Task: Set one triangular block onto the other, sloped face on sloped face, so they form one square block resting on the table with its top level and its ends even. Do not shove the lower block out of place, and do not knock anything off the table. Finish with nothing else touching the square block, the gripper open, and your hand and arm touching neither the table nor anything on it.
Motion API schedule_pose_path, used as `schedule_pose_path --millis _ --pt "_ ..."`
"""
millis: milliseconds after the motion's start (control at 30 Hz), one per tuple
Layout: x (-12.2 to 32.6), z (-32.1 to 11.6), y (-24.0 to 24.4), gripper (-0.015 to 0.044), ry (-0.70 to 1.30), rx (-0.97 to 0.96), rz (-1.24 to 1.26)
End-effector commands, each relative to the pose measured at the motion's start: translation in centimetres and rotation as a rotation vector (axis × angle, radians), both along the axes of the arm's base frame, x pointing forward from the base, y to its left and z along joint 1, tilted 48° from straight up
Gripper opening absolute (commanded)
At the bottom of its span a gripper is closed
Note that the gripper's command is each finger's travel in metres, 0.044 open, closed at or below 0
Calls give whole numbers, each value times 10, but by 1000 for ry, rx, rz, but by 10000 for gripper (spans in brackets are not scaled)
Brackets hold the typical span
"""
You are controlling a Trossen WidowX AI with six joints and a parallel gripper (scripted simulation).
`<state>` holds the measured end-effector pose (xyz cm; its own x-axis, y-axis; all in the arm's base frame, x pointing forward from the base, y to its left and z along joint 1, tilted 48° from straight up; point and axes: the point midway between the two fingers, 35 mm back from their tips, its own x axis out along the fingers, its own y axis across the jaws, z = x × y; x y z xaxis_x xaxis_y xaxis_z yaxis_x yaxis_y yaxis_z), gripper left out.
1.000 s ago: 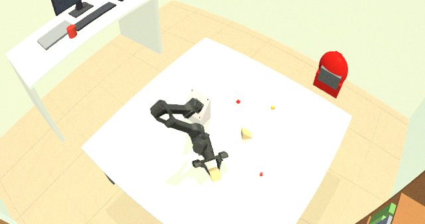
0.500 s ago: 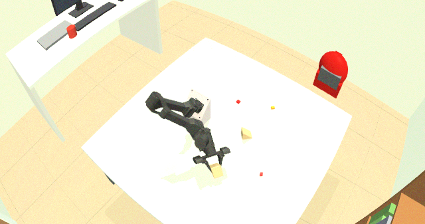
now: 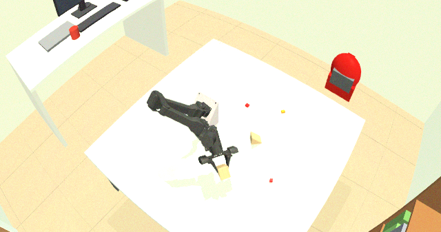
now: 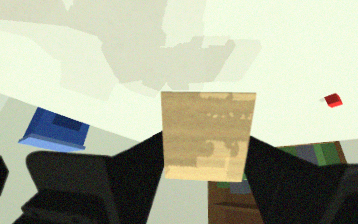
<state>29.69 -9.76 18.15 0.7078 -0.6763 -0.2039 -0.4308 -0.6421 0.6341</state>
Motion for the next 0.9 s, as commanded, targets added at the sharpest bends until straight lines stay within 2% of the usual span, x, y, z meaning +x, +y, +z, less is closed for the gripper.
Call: schedule_pose_path --millis 0,133,867 --pt "0 4 1 0 -10 1 -2" --pt "3 0 1 0 37 -9 1" --pt "28 -6 2 0 592 -136 46"
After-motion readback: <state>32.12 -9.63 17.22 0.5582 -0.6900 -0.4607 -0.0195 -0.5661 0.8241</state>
